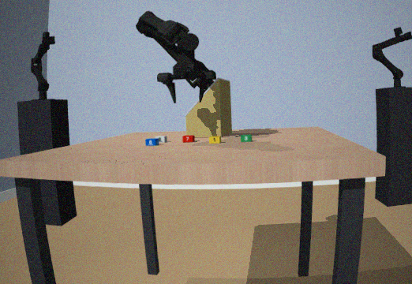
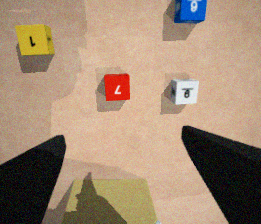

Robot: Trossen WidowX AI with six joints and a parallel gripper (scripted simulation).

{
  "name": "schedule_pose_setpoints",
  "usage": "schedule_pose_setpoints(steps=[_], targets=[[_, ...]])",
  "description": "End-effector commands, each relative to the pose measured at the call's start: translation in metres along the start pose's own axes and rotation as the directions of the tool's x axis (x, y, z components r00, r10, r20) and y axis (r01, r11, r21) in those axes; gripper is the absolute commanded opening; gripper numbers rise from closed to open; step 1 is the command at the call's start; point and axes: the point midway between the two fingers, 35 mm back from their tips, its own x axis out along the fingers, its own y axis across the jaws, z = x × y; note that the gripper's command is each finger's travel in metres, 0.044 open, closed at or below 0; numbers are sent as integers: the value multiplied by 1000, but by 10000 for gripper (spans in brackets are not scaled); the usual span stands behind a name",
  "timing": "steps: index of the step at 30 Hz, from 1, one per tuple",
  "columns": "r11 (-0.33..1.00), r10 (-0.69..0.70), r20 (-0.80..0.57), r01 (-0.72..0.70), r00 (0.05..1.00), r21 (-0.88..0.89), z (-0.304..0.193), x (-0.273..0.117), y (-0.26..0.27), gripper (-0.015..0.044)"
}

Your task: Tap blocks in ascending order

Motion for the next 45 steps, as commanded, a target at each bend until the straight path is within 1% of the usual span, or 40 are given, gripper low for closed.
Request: schedule_pose_setpoints(steps=[1, 12, 14, 20, 23, 45], targets=[[1000, 4, -2, -4, 1000, 4, -1, 0, 3, 400], [1000, 4, -2, -4, 1000, 4, -1, 0, 3, 400], [1000, 5, -1, -5, 1000, 4, 5, -1, 8, 400], [1000, 9, 2, -9, 1000, 7, 54, -3, 60, 400], [1000, 9, 3, -9, 1000, 8, 70, -2, 85, 400], [1000, 9, 3, -9, 1000, 8, 71, -1, 87, 400]])
